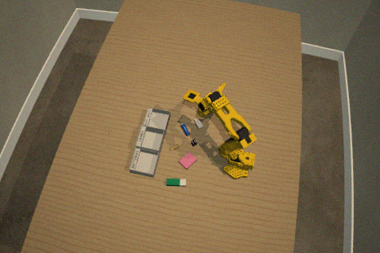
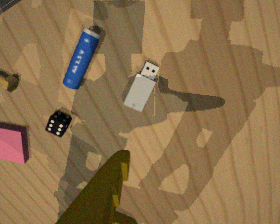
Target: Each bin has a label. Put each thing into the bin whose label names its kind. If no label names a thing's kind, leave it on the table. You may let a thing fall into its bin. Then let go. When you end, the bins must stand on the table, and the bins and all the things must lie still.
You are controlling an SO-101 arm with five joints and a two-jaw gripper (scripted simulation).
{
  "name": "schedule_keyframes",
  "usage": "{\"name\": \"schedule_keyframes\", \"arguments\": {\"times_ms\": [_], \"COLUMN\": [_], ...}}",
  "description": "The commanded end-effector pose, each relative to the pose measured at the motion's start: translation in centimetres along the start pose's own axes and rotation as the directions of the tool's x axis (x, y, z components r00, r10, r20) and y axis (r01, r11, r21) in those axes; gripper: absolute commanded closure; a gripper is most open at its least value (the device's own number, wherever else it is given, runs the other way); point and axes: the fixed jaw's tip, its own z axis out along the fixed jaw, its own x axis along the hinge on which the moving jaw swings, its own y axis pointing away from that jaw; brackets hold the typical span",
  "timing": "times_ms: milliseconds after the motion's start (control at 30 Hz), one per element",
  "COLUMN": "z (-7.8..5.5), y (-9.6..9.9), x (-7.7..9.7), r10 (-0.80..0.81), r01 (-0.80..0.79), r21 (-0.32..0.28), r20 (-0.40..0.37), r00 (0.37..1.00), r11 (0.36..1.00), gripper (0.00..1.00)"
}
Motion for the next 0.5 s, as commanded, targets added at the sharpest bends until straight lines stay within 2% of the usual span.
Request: {"name": "schedule_keyframes", "arguments": {"times_ms": [0,100,133,467], "z": [-1.11,-1.20,-0.37,-1.03], "y": [0.13,0.18,0.21,0.61], "x": [-0.86,-0.89,-0.15,-0.45], "r10": [-0.060,-0.072,-0.055,-0.175], "r01": [0.059,0.072,0.055,0.175], "r21": [0.014,0.014,-0.002,0.002], "r20": [0.056,0.058,0.009,0.031], "r00": [0.997,0.996,0.998,0.984], "r11": [0.998,0.997,0.998,0.985], "gripper": [0.00,0.00,0.00,0.00]}}
